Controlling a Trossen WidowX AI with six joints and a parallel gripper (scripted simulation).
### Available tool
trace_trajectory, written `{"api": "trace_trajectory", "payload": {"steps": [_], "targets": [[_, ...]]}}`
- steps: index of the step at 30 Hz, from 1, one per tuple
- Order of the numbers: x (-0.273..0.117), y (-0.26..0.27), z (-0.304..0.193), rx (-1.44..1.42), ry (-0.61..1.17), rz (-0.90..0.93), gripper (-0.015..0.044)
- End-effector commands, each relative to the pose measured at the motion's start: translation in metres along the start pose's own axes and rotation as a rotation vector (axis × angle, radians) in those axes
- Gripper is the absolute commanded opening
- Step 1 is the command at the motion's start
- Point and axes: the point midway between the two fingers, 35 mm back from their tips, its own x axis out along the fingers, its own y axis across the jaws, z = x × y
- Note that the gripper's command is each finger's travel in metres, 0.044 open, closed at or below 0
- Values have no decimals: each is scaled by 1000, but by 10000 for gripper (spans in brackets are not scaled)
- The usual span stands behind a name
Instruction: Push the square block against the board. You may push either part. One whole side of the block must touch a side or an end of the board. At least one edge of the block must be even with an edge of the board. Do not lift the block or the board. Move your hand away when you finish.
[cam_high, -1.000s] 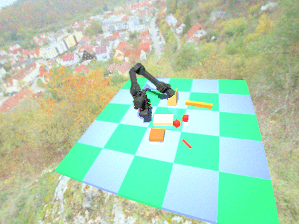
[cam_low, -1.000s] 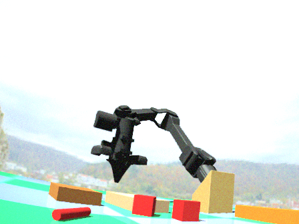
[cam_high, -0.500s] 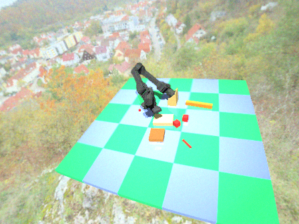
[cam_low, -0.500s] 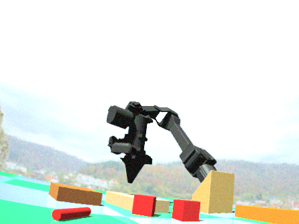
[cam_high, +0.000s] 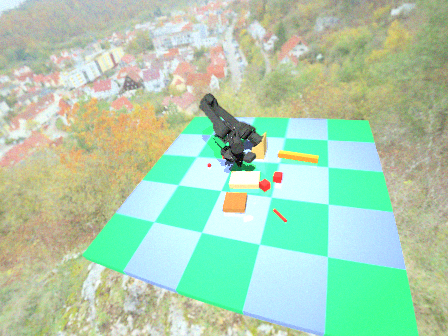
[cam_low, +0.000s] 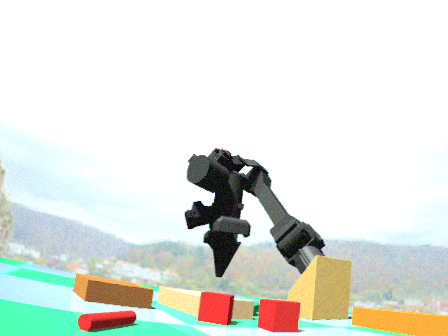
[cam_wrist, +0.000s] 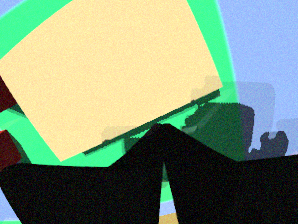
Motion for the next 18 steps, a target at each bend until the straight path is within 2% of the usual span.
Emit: {"api": "trace_trajectory", "payload": {"steps": [1, 10, 18], "targets": [[1, 4, -14, -138, 7, -6, 0], [4, 10, -40, -436, 7, -22, 0], [11, 11, -41, -458, 7, -21, 0]]}}
